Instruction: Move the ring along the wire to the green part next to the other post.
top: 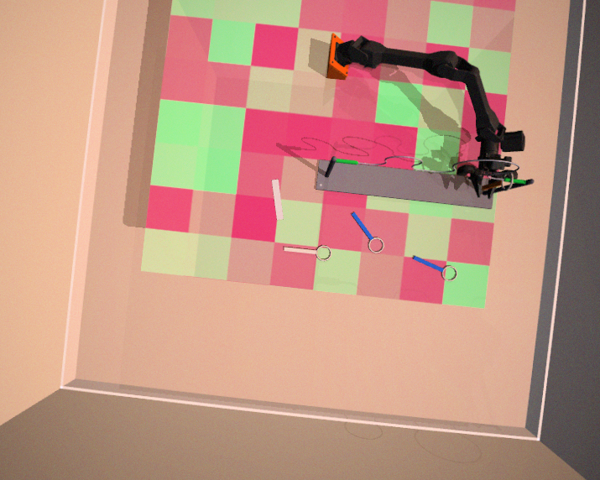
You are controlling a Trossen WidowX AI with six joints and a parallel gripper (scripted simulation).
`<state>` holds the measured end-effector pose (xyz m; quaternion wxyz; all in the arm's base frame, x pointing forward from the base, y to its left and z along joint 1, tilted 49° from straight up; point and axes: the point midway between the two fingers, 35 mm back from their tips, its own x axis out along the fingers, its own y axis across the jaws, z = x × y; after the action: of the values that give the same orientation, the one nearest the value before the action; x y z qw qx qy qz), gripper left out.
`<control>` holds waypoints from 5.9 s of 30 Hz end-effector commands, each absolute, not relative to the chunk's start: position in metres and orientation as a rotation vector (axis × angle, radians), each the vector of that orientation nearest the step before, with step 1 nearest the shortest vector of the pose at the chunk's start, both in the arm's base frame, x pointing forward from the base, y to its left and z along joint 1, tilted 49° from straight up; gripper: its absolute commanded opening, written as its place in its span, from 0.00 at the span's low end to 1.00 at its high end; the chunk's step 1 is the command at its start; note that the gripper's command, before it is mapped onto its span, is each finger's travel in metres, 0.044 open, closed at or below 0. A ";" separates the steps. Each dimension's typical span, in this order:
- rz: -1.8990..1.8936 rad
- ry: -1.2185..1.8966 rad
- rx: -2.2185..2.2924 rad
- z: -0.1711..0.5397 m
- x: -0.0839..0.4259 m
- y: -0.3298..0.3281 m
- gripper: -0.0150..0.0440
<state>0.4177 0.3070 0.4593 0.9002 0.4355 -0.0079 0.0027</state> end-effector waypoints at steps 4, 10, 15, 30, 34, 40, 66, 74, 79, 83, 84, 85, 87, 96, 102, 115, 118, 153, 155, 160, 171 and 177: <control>0.010 -0.018 0.900 0.462 0.418 0.307 0.53; 0.010 -0.018 0.900 0.462 0.418 0.307 0.53; 0.010 -0.018 0.900 0.462 0.418 0.307 0.53; 0.007 -0.018 0.903 0.460 0.418 0.307 0.04; 0.007 -0.018 0.903 0.460 0.418 0.307 0.00; 0.006 -0.017 0.901 0.465 0.418 0.300 0.00; 0.005 -0.017 0.899 0.470 0.417 0.292 0.00; 0.005 -0.017 0.899 0.470 0.417 0.292 0.00; 0.005 -0.017 0.899 0.469 0.417 0.292 0.00; 0.007 -0.011 0.898 0.466 0.417 0.290 0.00; 0.012 -0.002 0.898 0.465 0.416 0.289 0.00; 0.019 0.013 0.898 0.465 0.414 0.289 0.00; 0.035 0.048 0.897 0.463 0.409 0.287 0.00; 0.104 0.194 0.888 0.457 0.389 0.279 0.00; 0.148 0.293 0.876 0.453 0.376 0.273 0.00; 0.192 0.424 0.812 0.442 0.361 0.257 0.00; 0.204 0.476 0.773 0.438 0.355 0.250 0.00; 0.012 0.502 0.080 0.386 0.355 0.152 0.00; -0.001 0.501 0.031 0.386 0.355 0.145 0.00; -0.035 0.500 -0.091 0.386 0.356 0.126 0.00; -0.105 0.493 -0.355 0.395 0.356 0.087 0.00; -0.138 0.488 -0.480 0.402 0.356 0.069 0.00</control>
<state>0.3574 0.0789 0.3962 0.9446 -0.2120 0.2439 -0.0575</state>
